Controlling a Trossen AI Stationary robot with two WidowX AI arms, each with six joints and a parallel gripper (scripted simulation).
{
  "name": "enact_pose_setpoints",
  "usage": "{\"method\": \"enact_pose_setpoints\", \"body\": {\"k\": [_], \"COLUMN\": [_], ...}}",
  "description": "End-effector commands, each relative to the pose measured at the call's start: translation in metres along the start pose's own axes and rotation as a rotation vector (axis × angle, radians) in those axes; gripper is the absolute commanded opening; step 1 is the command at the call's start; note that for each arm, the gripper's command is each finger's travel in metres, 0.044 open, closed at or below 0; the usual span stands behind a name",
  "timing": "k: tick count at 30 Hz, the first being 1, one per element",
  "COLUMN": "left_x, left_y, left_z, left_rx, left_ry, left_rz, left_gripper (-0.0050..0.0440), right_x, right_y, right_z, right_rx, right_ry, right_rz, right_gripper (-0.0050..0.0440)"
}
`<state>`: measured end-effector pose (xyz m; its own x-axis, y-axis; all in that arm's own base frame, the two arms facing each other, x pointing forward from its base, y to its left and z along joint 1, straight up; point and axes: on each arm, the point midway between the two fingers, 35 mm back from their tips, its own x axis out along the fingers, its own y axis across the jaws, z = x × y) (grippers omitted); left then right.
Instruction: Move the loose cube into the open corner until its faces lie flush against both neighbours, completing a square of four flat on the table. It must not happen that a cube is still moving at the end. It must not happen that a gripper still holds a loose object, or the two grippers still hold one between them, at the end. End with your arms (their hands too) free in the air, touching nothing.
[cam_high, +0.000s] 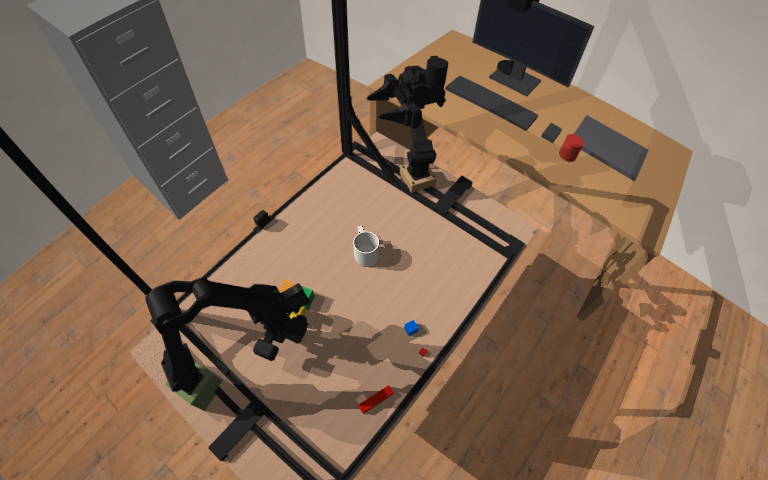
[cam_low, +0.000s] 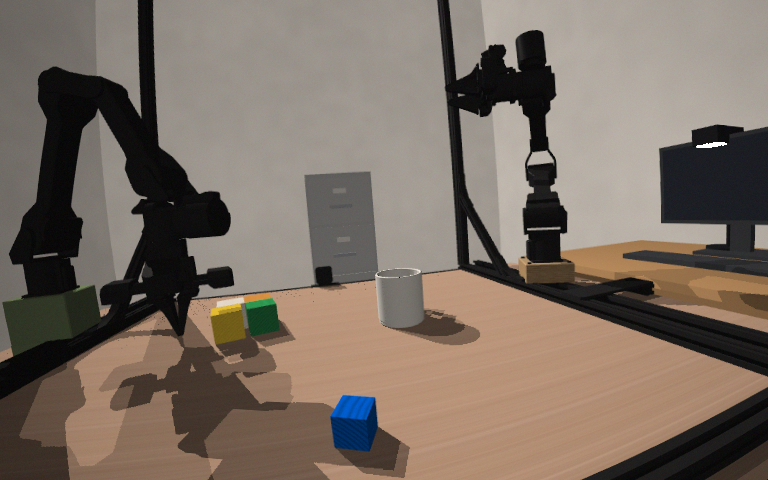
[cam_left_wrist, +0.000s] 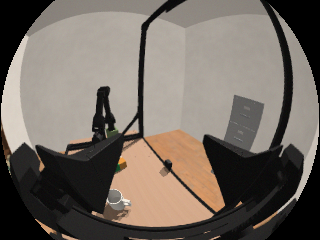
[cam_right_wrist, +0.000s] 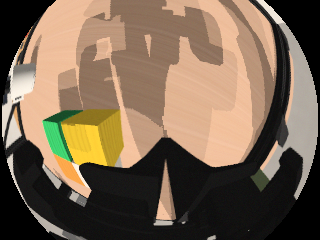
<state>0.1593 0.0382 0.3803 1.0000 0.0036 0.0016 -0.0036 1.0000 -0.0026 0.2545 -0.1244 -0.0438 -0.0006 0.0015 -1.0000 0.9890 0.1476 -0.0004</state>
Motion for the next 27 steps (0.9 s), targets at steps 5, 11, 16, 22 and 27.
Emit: {"method": "enact_pose_setpoints", "body": {"k": [5, 11, 16, 22, 27], "left_x": [-0.0001, -0.0001, -0.0001, -0.0001, -0.0001], "left_y": [-0.0006, -0.0006, -0.0006, -0.0006, -0.0006], "left_z": [-0.0001, -0.0001, -0.0001, -0.0001, -0.0001], "left_rx": [0.002, 0.002, 0.002, 0.002, 0.002], "left_ry": [0.0, 0.0, 0.0, 0.0, 0.0], "left_rz": [-0.003, -0.003, -0.003, -0.003, -0.003], "left_gripper": [0.04, 0.04, 0.04, 0.04, 0.04], "right_x": [-0.0005, -0.0005, -0.0005, -0.0005, -0.0005], "right_y": [0.0026, 0.0045, 0.0058, 0.0068, 0.0084], "right_z": [0.0009, 0.0009, 0.0009, 0.0009, 0.0009], "right_rx": [0.003, 0.003, 0.003, 0.003, 0.003], "right_ry": [-0.002, -0.002, -0.002, -0.002, -0.002], "right_rz": [0.0, 0.0, 0.0, 0.0, 0.0], "right_gripper": [0.0, 0.0, 0.0, 0.0, 0.0]}}
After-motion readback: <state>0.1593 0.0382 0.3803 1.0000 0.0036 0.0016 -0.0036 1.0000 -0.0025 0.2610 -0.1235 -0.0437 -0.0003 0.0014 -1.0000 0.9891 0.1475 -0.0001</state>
